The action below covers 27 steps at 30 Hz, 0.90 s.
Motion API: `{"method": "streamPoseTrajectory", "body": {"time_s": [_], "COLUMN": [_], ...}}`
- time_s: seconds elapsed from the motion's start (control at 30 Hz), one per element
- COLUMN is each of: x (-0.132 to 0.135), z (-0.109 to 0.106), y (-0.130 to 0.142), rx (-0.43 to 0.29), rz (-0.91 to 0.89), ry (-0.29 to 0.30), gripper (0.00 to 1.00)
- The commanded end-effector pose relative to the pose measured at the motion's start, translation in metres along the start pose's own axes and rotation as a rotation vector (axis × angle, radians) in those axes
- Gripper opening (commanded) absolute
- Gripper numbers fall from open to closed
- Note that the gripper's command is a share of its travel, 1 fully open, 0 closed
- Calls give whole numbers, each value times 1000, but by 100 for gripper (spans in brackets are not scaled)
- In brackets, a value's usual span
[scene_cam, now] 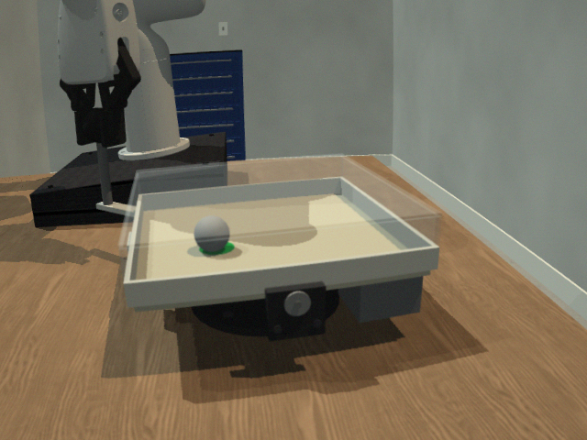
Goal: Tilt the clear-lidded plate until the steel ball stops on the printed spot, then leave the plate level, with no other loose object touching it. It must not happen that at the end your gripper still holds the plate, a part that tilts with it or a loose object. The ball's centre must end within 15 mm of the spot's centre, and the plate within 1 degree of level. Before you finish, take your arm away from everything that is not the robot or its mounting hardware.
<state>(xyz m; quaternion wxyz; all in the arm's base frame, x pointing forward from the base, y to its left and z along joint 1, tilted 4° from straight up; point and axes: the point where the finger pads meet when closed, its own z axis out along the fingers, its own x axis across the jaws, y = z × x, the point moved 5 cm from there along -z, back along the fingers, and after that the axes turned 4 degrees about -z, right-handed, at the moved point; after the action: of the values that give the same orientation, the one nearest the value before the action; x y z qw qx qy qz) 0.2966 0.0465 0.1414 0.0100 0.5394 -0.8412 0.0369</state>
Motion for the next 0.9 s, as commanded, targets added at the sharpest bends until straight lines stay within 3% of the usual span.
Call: {"method": "streamPoseTrajectory", "body": {"time_s": [0.0,0.83,0.87], "x": [-1,-1,-1], "z": [-3,-1,-1], "y": [0,-1,-1], "rx": [3,3,3], "rz": [0,0,0], "ry": [-2,-2,-2], "gripper": [0,0,61]}}
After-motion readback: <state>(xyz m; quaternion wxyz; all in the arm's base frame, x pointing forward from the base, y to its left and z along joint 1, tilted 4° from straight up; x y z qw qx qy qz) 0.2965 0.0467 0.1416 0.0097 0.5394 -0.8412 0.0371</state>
